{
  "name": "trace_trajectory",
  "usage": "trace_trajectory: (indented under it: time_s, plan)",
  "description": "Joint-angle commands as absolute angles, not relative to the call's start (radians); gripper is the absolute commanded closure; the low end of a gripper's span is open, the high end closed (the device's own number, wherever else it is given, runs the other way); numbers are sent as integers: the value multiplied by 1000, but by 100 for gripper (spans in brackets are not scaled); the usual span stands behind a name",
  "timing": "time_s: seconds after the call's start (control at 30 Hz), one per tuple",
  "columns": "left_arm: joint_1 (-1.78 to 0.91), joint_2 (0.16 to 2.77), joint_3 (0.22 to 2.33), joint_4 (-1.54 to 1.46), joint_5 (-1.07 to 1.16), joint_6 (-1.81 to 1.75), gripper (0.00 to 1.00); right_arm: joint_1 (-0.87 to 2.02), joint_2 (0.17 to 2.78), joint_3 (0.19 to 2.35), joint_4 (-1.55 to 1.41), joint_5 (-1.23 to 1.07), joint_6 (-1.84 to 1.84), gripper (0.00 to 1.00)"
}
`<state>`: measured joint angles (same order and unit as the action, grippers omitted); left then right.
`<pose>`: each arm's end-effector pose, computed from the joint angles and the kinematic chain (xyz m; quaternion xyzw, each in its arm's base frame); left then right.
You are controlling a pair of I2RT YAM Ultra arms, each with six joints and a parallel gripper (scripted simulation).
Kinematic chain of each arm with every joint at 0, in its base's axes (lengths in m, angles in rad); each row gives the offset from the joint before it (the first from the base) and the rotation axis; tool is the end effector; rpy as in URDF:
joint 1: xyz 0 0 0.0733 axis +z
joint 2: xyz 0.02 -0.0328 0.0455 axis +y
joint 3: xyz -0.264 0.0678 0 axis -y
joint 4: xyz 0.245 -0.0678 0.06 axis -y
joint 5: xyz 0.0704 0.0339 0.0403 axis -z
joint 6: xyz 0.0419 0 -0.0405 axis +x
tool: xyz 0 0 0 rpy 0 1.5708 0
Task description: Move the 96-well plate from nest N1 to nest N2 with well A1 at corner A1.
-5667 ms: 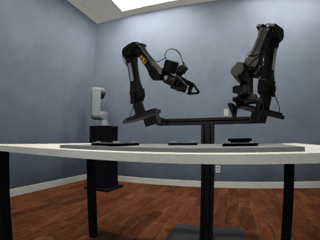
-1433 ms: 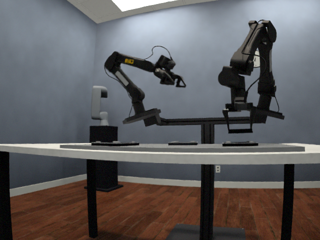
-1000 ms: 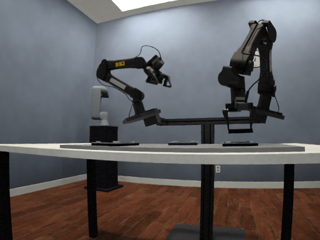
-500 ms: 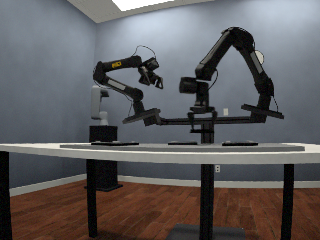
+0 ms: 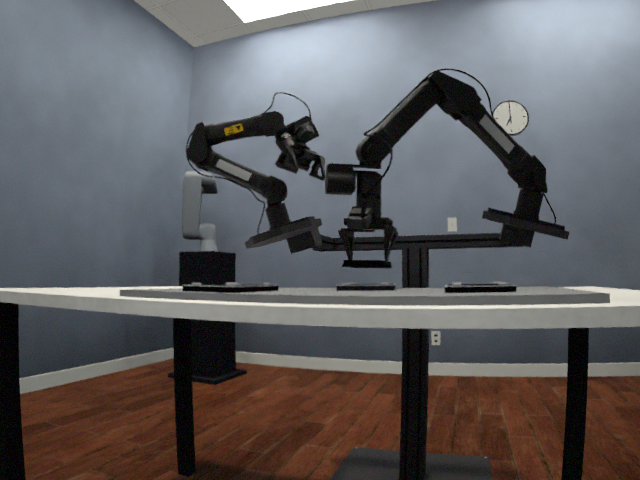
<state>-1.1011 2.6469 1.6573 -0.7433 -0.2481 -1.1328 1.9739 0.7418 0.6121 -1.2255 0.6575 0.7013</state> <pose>0.1998 -0.3684 -0.0372 -0.0057 0.9891 0.1263 0.0756 -0.0159 0.0998 0.2238 -0.5312 0.7775 0.0249 0.3358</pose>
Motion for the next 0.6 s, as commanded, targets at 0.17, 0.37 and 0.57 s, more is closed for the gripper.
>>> trace_trajectory:
  time_s: [0.17, 0.37, 0.57]
  plan:
    - [-1101, 2657, 1695, -786, -256, -1236, 22, 1984, 736, 631, -1245, 676, 712, 0]
    - [-1101, 2660, 1700, -791, -265, -1296, 22, 1984, 736, 631, -1245, 676, 712, 0]
    - [-1096, 2663, 1708, -792, -265, -1299, 22, 1984, 736, 631, -1245, 676, 712, 0]
